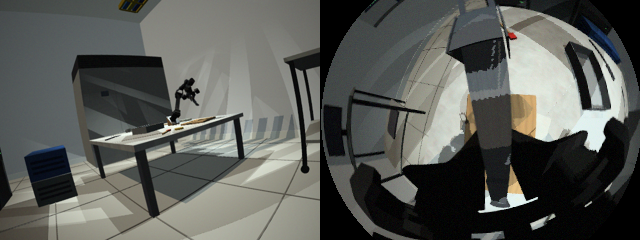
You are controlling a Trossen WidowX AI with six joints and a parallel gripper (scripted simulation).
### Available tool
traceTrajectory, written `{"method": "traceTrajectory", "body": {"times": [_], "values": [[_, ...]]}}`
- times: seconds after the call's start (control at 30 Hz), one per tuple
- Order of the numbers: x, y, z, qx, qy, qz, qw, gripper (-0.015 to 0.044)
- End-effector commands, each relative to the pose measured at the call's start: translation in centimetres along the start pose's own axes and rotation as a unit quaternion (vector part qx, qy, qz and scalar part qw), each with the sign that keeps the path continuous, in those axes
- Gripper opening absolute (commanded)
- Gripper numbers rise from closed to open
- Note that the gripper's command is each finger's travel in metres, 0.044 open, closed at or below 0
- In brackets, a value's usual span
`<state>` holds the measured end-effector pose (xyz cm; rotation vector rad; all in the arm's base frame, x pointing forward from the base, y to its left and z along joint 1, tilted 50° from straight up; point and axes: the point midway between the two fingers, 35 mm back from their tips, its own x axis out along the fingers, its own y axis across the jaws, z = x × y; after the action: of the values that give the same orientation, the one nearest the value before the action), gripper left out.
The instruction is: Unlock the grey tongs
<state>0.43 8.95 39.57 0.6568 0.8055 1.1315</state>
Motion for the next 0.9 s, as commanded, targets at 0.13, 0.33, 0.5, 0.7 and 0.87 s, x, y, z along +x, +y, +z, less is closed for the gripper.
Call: {"method": "traceTrajectory", "body": {"times": [0.13,0.33,0.5,0.7,0.87], "values": [[0.8,0.1,0.1,-0.001,0.039,-0.007,0.999,-0.0150],[1.6,0.0,-0.1,-0.005,0.070,-0.015,0.997,-0.0150],[2.2,0.0,-0.3,-0.012,0.094,-0.022,0.995,-0.0150],[3.0,0.1,-0.8,-0.024,0.124,-0.029,0.992,-0.0150],[3.7,0.3,-1.2,-0.035,0.147,-0.035,0.988,-0.0150]]}}
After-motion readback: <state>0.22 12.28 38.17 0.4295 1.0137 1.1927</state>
